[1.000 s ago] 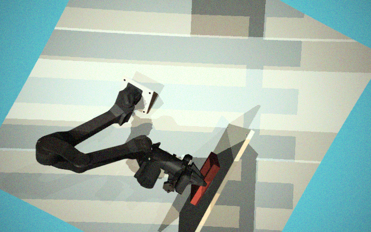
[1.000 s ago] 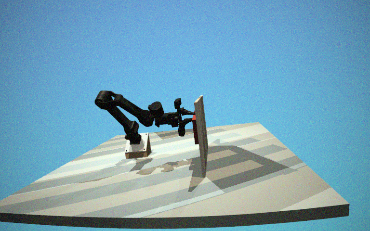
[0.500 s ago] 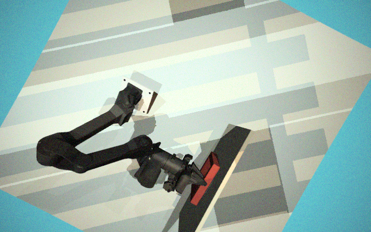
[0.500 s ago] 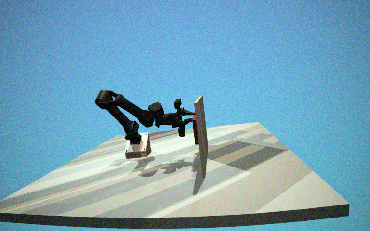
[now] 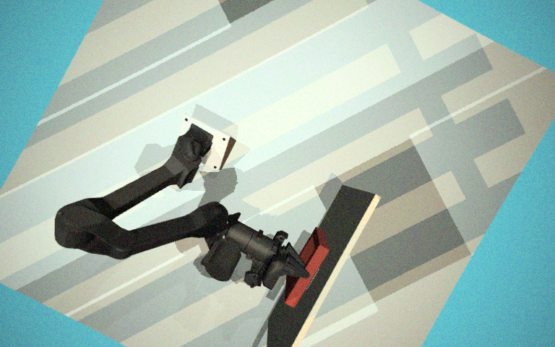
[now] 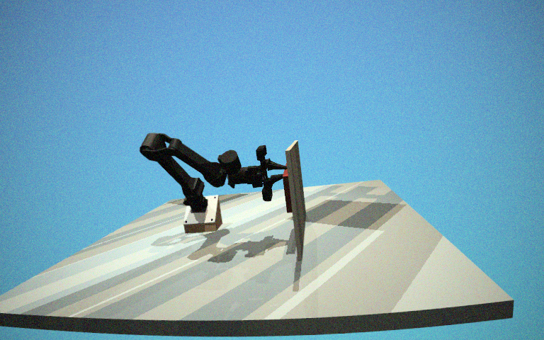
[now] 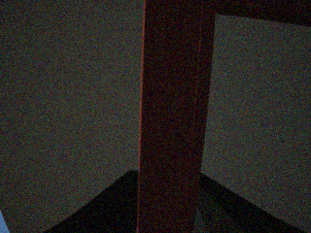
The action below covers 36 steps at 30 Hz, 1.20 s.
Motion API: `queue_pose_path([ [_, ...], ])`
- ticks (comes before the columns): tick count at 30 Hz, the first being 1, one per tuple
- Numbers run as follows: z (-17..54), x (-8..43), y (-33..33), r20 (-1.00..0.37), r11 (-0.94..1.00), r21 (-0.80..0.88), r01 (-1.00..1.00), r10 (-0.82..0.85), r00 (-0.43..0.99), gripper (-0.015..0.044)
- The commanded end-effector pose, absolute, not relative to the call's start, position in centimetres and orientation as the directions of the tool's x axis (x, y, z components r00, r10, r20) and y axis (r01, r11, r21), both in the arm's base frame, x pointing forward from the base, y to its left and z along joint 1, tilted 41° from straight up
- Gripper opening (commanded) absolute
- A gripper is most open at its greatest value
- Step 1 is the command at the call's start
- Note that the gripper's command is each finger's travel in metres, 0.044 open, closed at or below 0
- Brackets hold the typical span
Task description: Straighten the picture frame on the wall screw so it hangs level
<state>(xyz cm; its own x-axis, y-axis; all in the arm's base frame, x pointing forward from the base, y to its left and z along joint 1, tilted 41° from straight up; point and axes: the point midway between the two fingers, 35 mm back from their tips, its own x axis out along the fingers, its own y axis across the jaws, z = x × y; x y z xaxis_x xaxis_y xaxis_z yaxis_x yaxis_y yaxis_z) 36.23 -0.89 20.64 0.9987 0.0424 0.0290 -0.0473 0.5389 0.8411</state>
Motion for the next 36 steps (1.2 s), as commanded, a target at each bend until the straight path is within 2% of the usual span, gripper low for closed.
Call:
queue_pose_path([
  [1, 20.64, 36.22, -0.92, 0.031, 0.578, 0.815, -0.05, 0.042, 0.999, 0.0],
  [24, 20.57, 36.26, -0.92, 0.032, 0.671, 0.74, -0.052, 0.042, 0.999, 0.0],
  [34, 20.57, 36.27, -0.9, 0.03, 0.657, 0.752, -0.05, 0.042, 0.999, 0.026],
  [36, 20.57, 36.27, -0.9, 0.03, 0.657, 0.752, -0.05, 0.042, 0.999, 0.026],
])
